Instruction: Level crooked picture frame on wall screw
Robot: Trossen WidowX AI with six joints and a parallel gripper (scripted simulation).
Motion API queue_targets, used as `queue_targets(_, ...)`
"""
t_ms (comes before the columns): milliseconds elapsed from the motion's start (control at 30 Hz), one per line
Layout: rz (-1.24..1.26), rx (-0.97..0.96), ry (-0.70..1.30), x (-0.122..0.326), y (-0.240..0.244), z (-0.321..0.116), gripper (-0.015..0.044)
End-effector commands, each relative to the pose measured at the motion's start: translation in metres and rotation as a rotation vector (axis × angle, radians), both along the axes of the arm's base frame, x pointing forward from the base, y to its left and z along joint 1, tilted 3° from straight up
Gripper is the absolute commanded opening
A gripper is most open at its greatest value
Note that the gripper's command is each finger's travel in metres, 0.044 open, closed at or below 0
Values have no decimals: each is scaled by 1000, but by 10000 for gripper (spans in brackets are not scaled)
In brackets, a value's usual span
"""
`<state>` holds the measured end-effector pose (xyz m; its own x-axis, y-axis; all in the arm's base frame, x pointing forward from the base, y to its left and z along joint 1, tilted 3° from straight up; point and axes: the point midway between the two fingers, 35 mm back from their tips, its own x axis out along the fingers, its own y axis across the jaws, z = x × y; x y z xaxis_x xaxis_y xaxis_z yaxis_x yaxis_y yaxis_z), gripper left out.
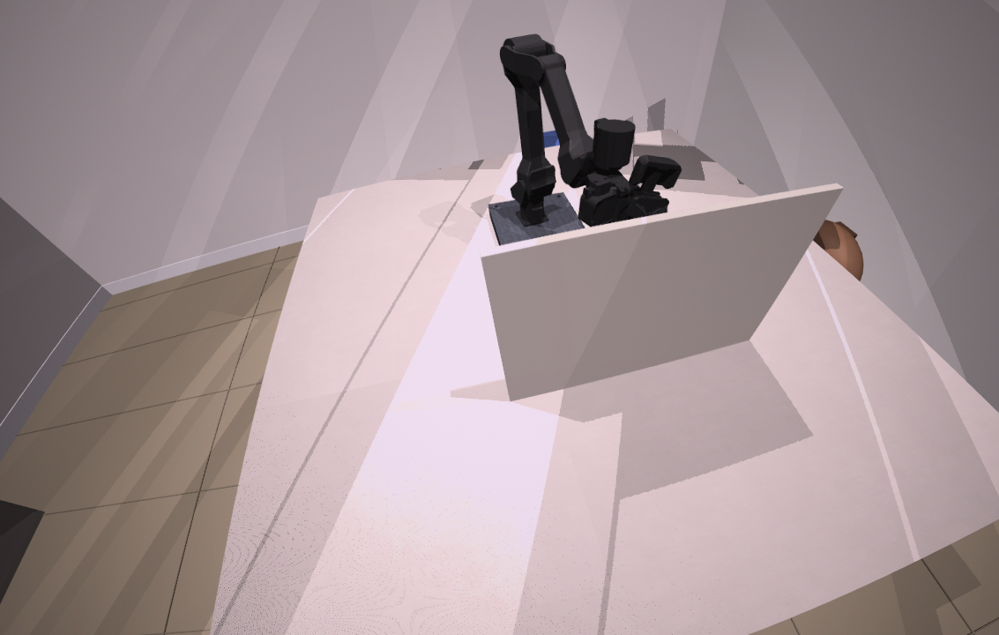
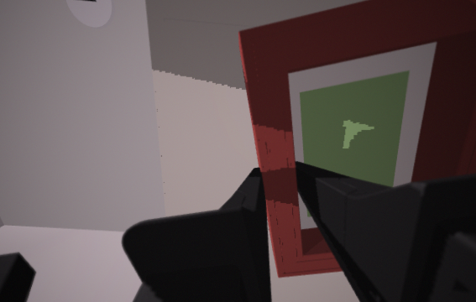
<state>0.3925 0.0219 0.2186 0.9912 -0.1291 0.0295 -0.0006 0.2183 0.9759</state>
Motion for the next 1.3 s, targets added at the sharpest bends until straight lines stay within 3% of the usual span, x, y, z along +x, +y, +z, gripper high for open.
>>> queue_targets(0,0,5,-14,-1,-1,5,0)
queue_targets(1267,0,5,-14,-1,-6,6,0)
